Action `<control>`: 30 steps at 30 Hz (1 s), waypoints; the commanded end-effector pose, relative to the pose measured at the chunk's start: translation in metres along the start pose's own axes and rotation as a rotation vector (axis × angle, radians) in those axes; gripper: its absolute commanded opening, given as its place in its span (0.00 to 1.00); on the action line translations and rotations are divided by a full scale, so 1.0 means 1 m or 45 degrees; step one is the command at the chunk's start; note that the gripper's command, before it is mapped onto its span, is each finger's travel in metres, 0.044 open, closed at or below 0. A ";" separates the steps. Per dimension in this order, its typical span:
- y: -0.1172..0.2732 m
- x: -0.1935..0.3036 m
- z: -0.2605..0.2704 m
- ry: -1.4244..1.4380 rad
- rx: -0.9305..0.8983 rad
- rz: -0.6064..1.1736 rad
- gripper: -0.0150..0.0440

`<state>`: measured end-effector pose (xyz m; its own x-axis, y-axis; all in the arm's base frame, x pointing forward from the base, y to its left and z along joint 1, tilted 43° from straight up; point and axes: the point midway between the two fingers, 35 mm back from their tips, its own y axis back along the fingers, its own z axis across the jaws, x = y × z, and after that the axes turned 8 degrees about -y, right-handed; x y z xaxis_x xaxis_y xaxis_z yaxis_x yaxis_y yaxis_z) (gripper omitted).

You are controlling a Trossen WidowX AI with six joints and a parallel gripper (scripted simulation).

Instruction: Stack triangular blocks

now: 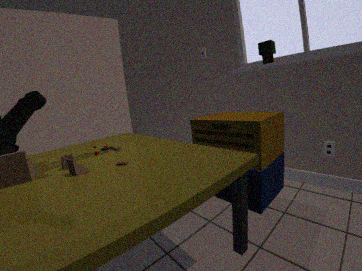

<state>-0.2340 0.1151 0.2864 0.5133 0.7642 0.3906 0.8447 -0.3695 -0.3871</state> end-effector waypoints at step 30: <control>0.064 0.266 0.079 -0.318 -0.474 1.090 1.00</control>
<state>-0.0917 0.3168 0.3009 0.9411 0.3352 -0.0441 0.3216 -0.9279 -0.1885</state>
